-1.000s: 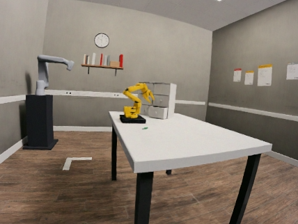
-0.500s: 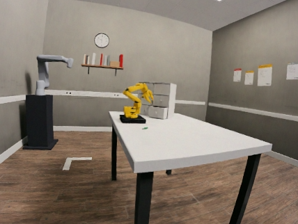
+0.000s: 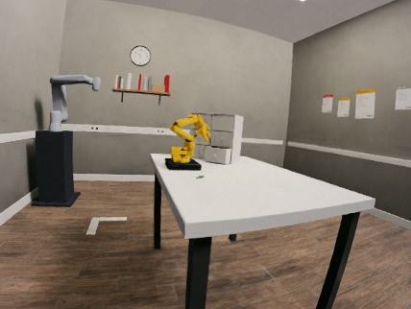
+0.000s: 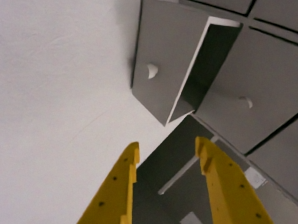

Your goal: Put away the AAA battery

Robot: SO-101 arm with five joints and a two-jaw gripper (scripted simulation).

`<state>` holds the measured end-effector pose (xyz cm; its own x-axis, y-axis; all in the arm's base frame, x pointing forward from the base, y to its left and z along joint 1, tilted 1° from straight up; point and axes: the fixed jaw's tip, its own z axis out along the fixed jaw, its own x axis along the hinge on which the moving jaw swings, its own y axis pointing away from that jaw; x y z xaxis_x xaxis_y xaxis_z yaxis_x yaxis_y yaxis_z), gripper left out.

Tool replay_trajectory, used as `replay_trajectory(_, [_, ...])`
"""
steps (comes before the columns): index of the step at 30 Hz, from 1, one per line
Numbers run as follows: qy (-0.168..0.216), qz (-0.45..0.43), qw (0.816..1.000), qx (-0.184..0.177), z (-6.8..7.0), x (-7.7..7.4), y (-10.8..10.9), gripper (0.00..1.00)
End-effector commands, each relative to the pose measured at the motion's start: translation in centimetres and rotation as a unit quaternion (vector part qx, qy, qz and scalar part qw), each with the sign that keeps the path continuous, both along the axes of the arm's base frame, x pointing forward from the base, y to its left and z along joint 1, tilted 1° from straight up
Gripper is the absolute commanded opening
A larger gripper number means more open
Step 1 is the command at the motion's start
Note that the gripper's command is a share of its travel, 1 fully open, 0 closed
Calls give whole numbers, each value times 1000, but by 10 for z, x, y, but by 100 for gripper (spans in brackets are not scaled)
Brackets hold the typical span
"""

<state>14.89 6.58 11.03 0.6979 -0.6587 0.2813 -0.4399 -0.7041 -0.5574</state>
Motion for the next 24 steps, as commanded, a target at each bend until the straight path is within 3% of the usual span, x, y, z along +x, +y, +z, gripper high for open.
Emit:
replay_trajectory(1, [-25,45,998,-22,4,1,2,21])
replay_trajectory(10, [-48,113,990,-71,5,2,2,21])
replay_trajectory(22, [-88,228,958,-153,6,3,3,21])
replay_trajectory(24, [-88,228,958,-153,6,3,3,21])
